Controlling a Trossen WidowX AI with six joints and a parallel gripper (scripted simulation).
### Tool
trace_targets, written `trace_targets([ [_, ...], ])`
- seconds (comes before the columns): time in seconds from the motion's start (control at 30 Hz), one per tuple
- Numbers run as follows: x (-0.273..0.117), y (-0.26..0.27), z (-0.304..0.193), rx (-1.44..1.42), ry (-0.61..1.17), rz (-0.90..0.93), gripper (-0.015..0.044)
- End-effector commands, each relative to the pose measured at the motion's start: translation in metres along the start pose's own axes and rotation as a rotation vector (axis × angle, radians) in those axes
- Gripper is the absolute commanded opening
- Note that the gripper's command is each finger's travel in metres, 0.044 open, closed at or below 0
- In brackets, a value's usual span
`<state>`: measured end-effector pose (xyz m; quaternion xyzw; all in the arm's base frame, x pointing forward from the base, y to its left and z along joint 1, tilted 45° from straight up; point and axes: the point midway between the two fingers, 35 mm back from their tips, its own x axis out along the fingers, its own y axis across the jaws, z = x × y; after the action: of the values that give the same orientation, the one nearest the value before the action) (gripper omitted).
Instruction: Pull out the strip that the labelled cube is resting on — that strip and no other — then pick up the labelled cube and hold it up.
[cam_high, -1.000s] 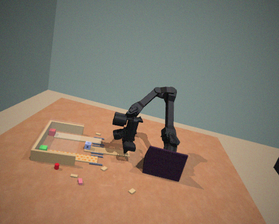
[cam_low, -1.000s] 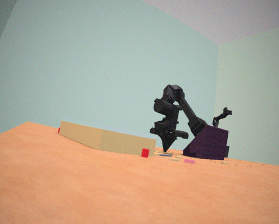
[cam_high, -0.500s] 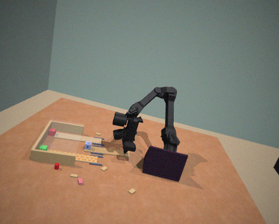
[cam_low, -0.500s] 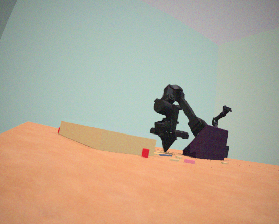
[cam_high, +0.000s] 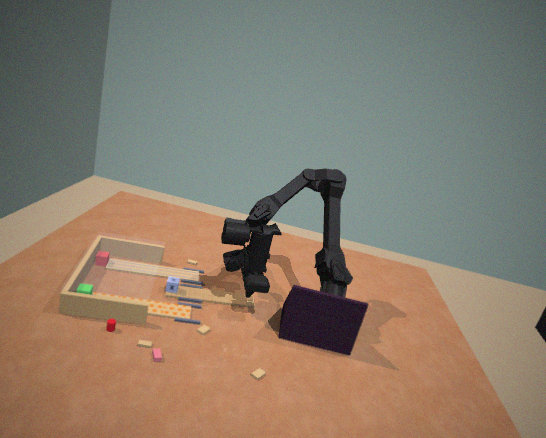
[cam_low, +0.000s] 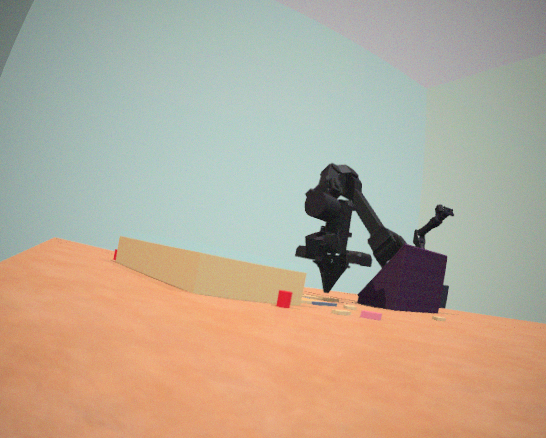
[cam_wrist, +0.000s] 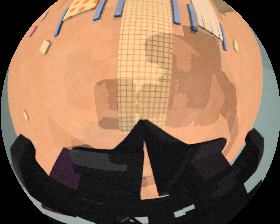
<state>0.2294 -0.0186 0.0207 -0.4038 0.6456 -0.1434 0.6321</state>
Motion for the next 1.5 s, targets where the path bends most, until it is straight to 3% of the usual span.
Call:
trace_targets([
  [0.0, -0.030, -0.001, 0.006, 0.014, -0.007, 0.005, 0.0000],
  [0.13, -0.030, -0.001, 0.006, 0.014, -0.007, 0.005, 0.0000],
  [0.7, -0.038, -0.006, 0.074, 0.098, -0.009, 0.005, 0.0440],
  [1.47, -0.053, -0.011, 0.165, 0.101, -0.013, 0.006, 0.0440],
])
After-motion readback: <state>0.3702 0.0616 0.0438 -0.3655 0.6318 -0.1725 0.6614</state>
